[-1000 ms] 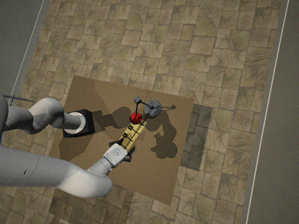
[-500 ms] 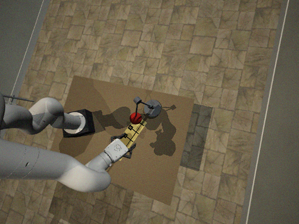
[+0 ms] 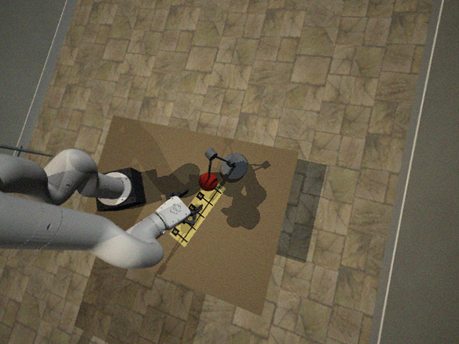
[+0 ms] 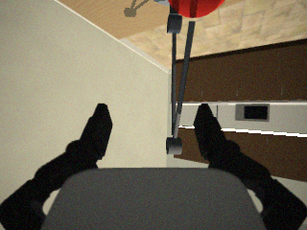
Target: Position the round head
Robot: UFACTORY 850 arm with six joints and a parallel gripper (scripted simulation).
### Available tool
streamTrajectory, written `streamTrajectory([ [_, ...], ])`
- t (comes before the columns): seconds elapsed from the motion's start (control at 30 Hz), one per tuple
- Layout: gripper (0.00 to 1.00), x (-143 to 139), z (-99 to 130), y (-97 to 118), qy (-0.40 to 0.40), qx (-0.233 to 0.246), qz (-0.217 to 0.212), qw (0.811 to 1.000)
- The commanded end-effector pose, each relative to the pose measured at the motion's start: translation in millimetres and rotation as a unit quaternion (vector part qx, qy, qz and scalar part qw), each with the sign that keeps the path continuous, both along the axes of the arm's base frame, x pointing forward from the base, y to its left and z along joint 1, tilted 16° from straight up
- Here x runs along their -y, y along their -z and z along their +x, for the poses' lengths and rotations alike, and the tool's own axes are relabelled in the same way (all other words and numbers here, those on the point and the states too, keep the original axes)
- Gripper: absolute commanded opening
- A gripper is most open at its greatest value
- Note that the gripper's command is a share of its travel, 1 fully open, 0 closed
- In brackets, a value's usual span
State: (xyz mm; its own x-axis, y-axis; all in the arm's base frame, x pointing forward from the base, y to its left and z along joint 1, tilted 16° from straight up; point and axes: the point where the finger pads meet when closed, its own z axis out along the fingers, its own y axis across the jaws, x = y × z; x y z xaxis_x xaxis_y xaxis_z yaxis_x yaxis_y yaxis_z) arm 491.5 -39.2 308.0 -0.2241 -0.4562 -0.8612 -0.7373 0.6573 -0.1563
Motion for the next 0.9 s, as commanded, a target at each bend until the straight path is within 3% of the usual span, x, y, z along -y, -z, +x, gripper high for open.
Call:
streamTrajectory([
  [0.0, 1.0, -21, -7, 6, 0.01, 0.001, 0.009, 1.0],
  [0.23, 1.0, -52, -19, 16, 0.024, -0.002, 0.023, 0.999],
  [0.87, 1.0, -59, -28, 25, 0.028, 0.0, 0.025, 0.999],
])
